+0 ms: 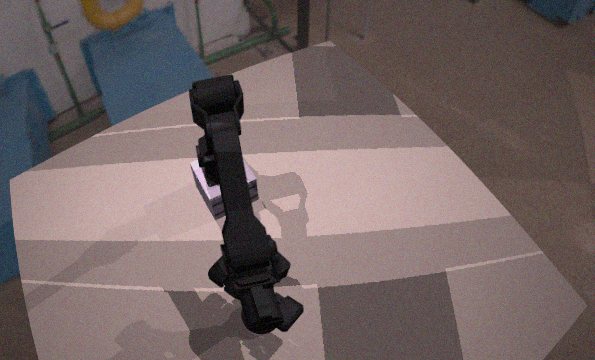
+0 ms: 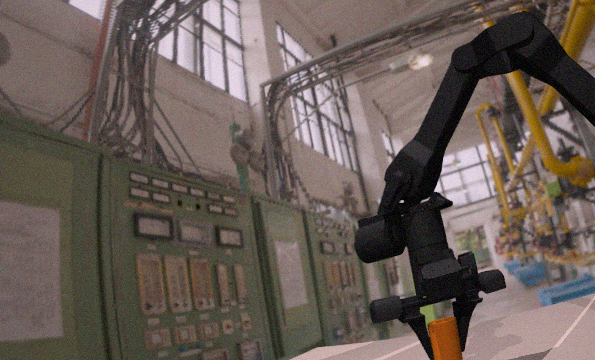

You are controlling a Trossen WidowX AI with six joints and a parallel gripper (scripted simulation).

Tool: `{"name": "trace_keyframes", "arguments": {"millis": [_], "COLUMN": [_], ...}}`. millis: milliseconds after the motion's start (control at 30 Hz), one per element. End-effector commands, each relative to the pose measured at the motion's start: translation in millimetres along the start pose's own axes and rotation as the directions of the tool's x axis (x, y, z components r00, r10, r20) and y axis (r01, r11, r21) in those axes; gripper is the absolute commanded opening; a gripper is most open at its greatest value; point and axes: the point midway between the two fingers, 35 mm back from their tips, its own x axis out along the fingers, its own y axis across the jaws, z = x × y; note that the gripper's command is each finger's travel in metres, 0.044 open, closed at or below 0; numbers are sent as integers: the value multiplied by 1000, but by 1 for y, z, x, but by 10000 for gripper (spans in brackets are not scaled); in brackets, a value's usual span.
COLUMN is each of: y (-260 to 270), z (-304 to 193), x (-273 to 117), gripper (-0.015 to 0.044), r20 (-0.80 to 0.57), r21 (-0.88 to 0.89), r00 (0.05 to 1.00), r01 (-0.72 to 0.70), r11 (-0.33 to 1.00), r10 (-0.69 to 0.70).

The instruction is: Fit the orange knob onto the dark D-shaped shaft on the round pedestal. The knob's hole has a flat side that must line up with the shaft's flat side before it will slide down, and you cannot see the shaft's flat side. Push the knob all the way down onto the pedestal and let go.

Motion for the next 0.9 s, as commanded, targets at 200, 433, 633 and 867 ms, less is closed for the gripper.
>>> {"name": "trace_keyframes", "arguments": {"millis": [200,433,633,867], "y": [-3,-3,-1,0], "z": [-2,-1,0,0], "x": [0,3,3,3], "gripper": [0,0,0,0], "r20": [-1,-1,-1,-1], "r21": [-15,-15,-15,-15], "r00": [1000,1000,1000,1000], "r01": [5,5,5,5], "r11": [1000,1000,1000,1000], "r10": [-5,-5,-5,-5]}}
